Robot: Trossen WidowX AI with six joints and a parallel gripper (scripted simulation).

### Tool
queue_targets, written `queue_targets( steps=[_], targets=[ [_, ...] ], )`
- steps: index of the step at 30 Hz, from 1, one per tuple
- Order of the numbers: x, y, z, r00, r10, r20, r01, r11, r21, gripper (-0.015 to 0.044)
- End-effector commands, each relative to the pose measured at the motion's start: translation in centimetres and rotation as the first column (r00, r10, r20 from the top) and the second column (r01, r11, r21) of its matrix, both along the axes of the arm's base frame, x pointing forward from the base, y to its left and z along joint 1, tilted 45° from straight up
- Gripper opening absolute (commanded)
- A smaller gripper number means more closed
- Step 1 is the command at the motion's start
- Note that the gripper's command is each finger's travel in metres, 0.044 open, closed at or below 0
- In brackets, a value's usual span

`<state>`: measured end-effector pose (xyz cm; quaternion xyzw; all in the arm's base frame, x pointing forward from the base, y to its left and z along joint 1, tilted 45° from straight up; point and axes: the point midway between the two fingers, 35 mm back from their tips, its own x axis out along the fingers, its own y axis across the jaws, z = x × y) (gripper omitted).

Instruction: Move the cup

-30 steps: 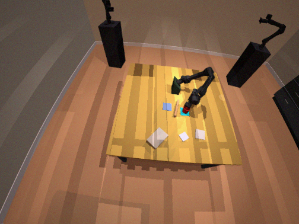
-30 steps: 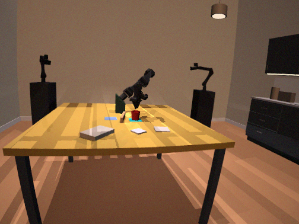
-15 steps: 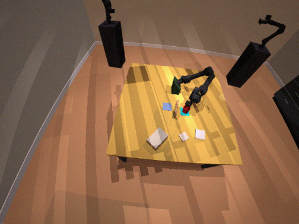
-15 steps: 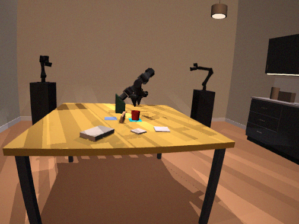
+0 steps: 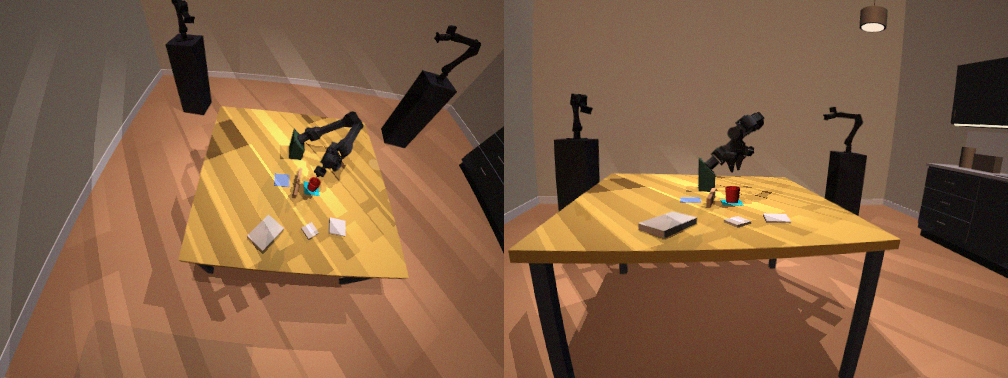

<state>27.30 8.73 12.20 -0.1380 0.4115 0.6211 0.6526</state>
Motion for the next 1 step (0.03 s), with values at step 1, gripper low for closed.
queue_targets(
  steps=[1],
  targets=[
    [0.00,0.01,-0.04,1.000,-0.001,0.000,0.001,1.000,0.000,0.0440]
  ],
)
